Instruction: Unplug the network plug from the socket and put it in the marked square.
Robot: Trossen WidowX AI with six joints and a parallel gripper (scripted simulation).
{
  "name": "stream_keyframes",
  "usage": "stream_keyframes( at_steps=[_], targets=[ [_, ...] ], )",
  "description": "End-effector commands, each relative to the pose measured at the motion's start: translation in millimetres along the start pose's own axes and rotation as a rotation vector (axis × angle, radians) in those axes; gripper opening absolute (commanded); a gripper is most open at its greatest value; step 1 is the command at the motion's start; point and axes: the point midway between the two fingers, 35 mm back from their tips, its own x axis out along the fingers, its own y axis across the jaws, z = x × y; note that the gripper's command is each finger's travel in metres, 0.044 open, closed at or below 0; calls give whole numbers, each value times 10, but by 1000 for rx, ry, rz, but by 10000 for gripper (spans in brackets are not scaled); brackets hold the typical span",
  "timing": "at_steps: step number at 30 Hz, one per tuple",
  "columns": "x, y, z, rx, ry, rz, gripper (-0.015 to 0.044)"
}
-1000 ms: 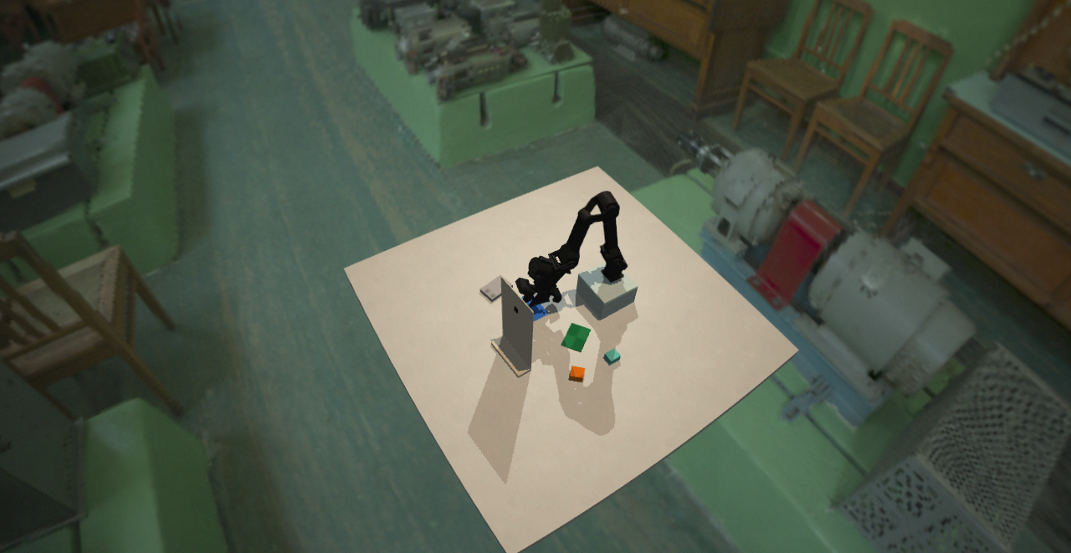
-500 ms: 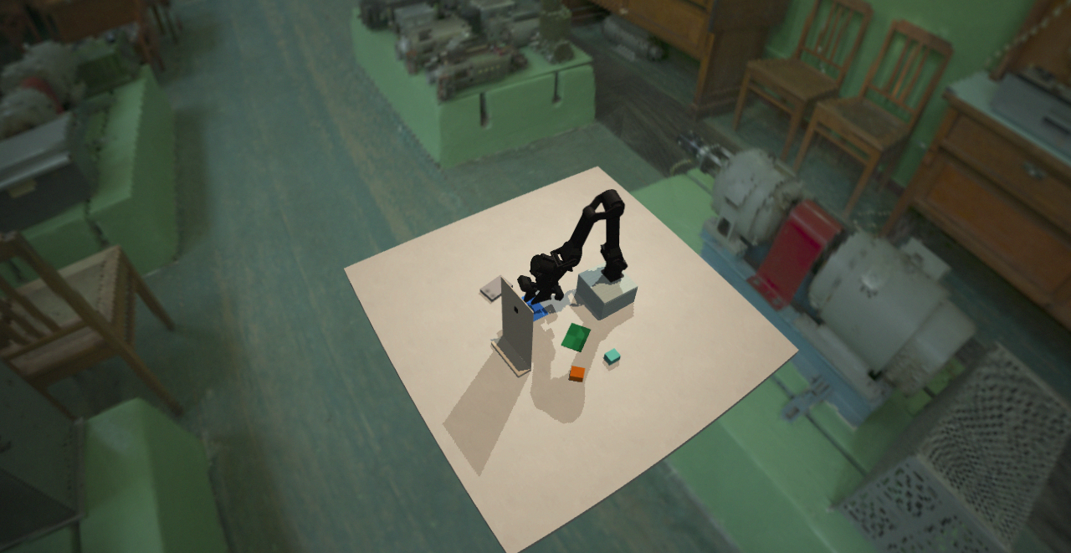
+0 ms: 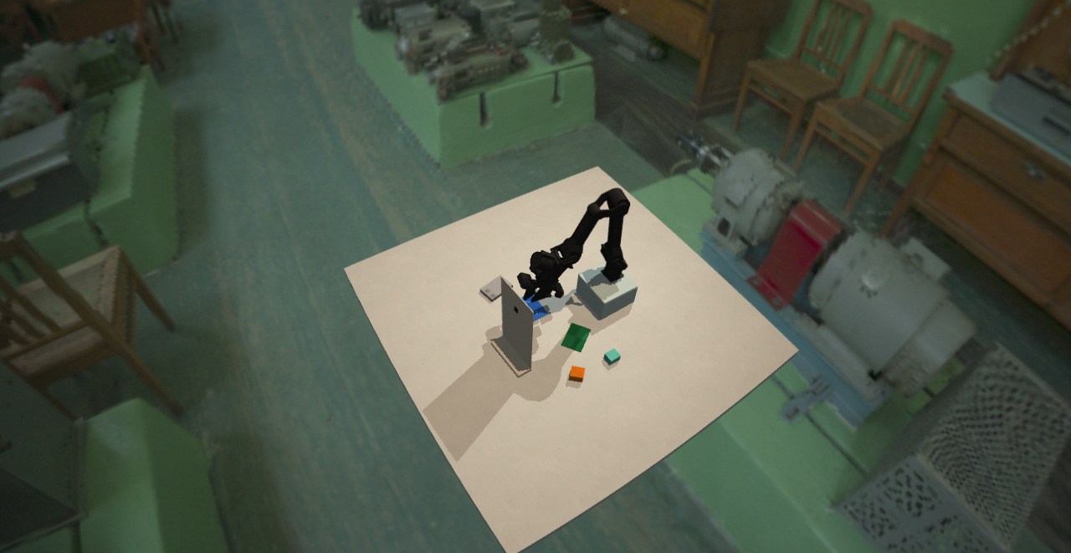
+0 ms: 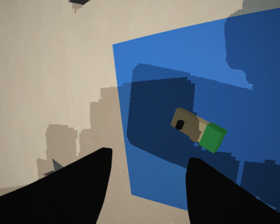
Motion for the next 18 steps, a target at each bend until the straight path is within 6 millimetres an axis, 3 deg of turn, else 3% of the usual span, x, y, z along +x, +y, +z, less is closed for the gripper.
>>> stream_keyframes(
  at_steps=[1, 18],
  targets=[
    [-33, 28, 1, -4, -1, -1, 156],
    [-199, 146, 1, -4, -1, -1, 156]
  ],
)
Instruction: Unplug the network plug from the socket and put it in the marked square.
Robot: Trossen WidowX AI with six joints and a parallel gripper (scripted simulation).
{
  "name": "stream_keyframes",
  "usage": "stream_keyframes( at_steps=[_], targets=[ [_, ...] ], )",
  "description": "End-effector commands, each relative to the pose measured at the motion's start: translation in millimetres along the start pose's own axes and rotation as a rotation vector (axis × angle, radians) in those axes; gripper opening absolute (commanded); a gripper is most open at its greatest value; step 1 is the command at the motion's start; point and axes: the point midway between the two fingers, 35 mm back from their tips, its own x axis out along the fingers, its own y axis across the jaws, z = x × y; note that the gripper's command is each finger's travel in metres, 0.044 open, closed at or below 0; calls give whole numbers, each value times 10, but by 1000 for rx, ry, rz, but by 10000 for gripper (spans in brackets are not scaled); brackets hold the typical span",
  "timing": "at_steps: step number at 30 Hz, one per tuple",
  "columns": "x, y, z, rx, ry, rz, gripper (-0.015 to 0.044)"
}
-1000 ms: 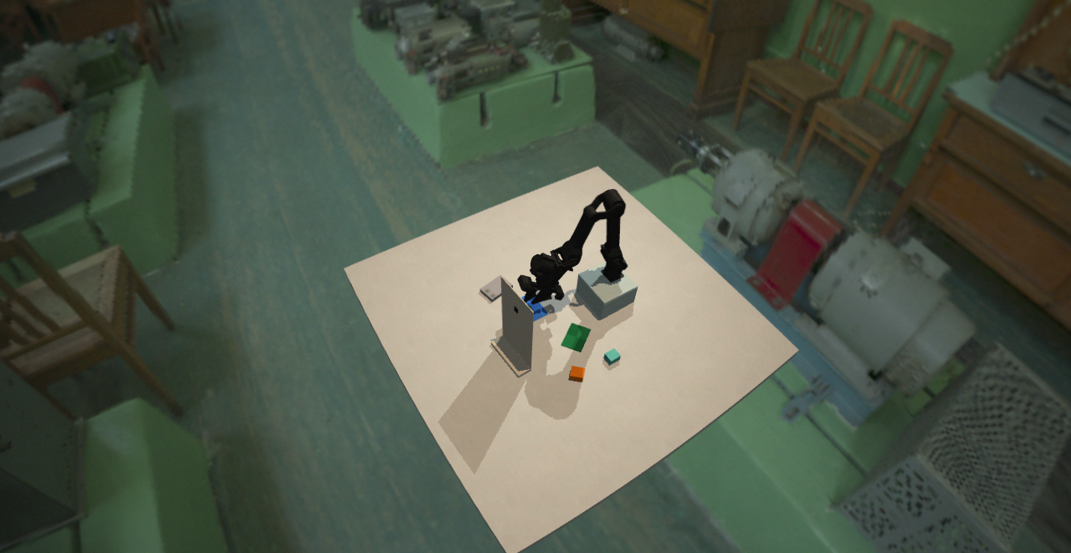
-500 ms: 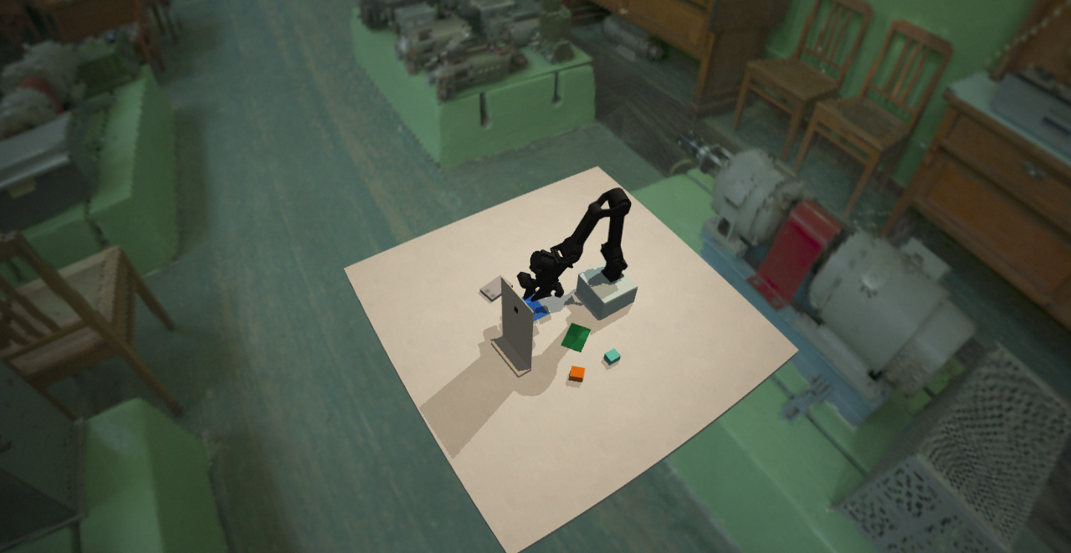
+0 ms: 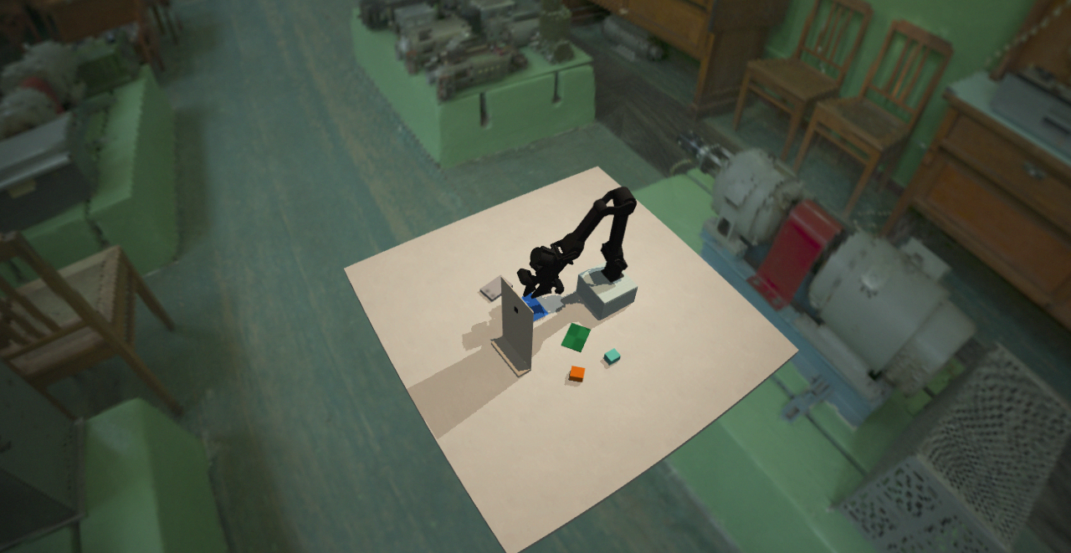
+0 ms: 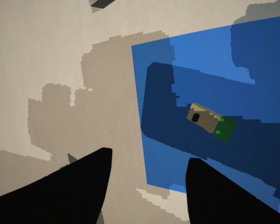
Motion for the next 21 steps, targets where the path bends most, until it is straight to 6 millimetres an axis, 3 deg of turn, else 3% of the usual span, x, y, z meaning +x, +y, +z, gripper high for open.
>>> stream_keyframes(
  at_steps=[1, 21],
  targets=[
    [-39, 24, 1, -4, -1, -1, 156],
    [-260, 140, 2, -5, -1, -2, 156]
  ],
)
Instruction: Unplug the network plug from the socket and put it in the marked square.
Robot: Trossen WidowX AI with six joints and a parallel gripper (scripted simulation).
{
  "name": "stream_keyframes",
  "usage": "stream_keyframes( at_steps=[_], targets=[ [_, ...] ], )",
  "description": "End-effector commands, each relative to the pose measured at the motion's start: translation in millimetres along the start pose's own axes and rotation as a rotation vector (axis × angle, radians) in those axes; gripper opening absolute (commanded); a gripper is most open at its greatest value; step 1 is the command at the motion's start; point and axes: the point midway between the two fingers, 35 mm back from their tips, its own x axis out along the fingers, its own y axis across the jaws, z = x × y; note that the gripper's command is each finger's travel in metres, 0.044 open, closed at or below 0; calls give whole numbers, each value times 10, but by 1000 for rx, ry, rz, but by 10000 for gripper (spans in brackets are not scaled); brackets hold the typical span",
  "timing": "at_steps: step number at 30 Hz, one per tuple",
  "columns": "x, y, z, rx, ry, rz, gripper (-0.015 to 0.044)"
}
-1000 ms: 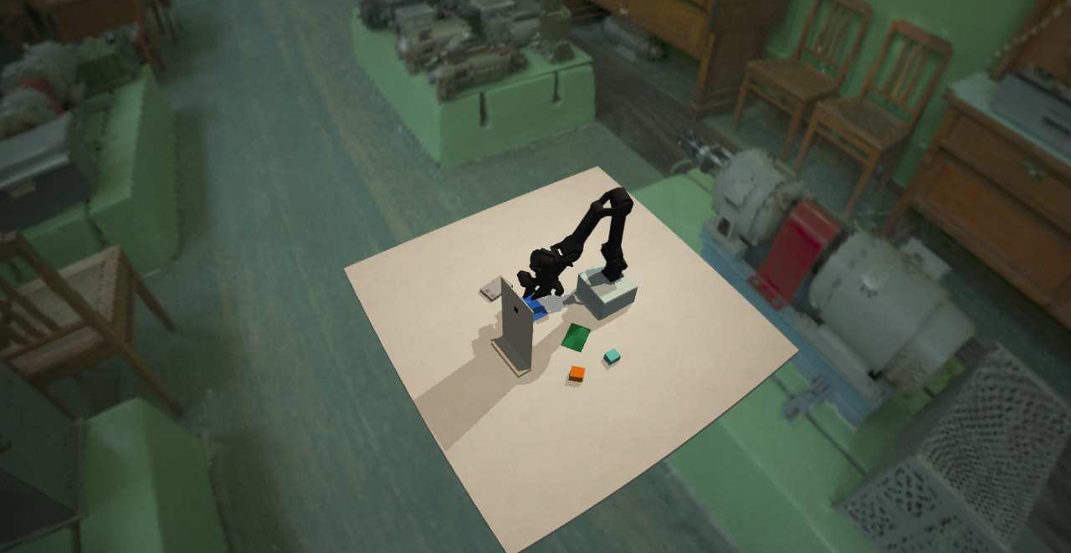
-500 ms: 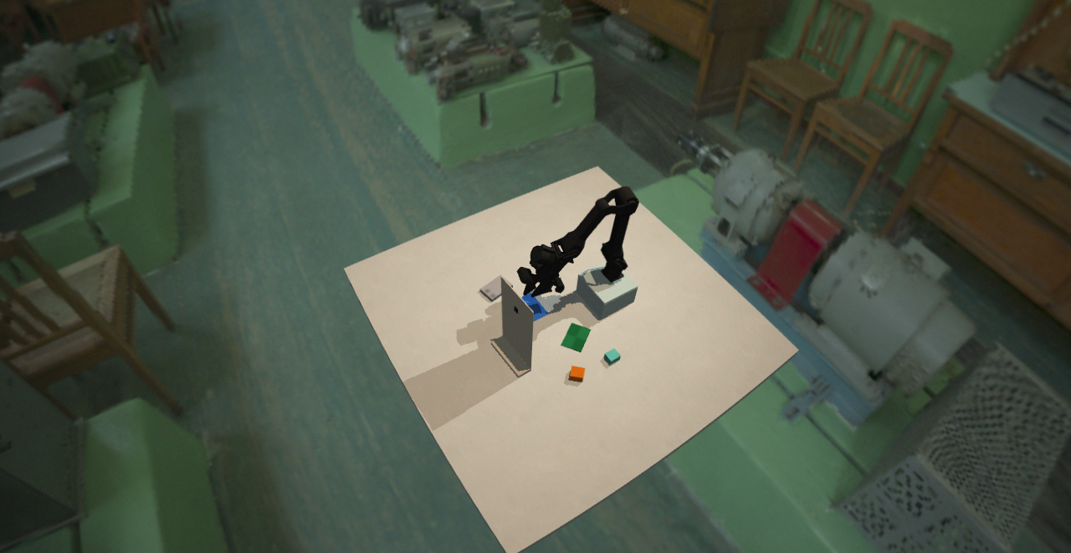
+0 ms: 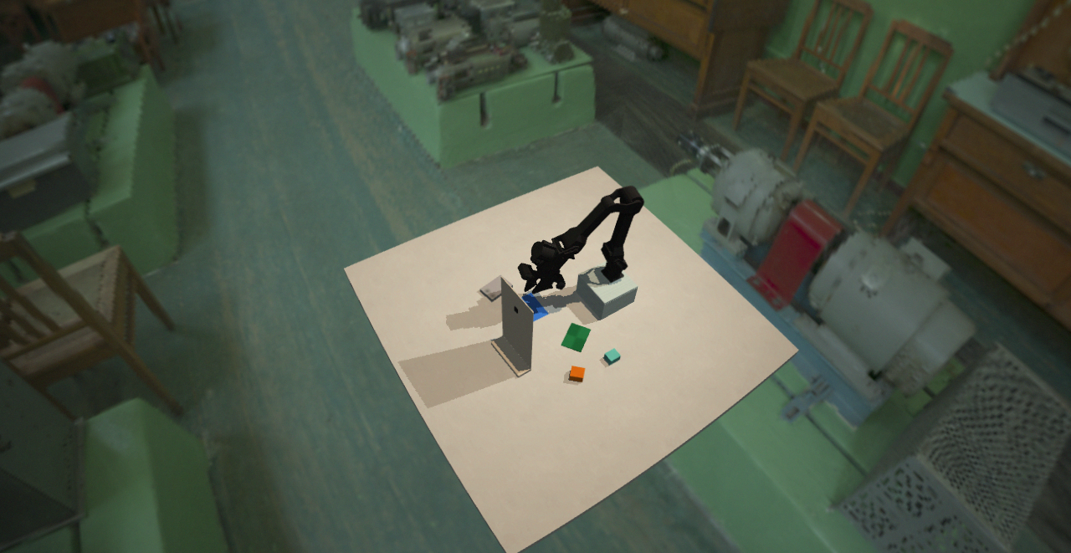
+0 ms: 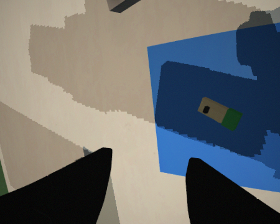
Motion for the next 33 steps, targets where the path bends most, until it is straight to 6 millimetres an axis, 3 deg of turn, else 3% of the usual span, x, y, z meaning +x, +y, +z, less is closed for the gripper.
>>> stream_keyframes(
  at_steps=[1, 16, 33],
  targets=[
    [-44, 18, 1, -5, -1, -2, 156],
    [-189, 103, 0, 0, 0, 0, 156],
    [-691, 506, -1, -3, -1, -1, 156]
  ],
)
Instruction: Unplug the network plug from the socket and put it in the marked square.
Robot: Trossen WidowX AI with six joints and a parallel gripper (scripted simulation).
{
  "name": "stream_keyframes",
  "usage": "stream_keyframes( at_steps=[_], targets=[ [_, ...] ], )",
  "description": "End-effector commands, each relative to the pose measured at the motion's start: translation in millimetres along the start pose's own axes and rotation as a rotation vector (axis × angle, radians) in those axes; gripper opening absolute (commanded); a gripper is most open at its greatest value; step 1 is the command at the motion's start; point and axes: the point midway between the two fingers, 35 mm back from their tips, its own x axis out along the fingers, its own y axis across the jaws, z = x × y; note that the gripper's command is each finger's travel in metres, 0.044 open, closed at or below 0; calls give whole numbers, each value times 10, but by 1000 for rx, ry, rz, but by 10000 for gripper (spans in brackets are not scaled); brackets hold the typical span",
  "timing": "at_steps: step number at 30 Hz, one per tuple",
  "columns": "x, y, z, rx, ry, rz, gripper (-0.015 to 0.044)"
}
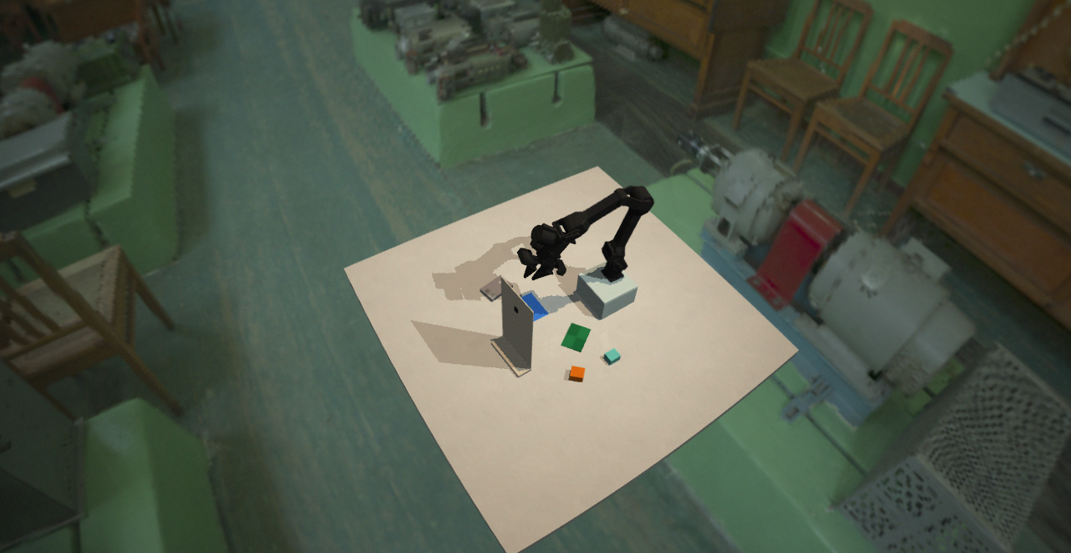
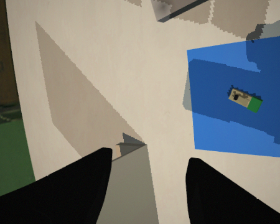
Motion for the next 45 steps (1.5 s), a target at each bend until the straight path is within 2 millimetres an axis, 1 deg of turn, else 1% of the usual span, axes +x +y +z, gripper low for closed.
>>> stream_keyframes(
  at_steps=[1, 9, 12, 23, 45],
  targets=[
    [-125, 70, 0, -5, 0, -2, 156],
    [-418, 202, -1, -6, 0, -3, 156],
    [-473, 221, -1, -6, 0, -3, 156],
    [-473, 221, -1, -6, 0, -3, 440],
    [-473, 221, -1, -6, 0, -3, 440]
  ],
)
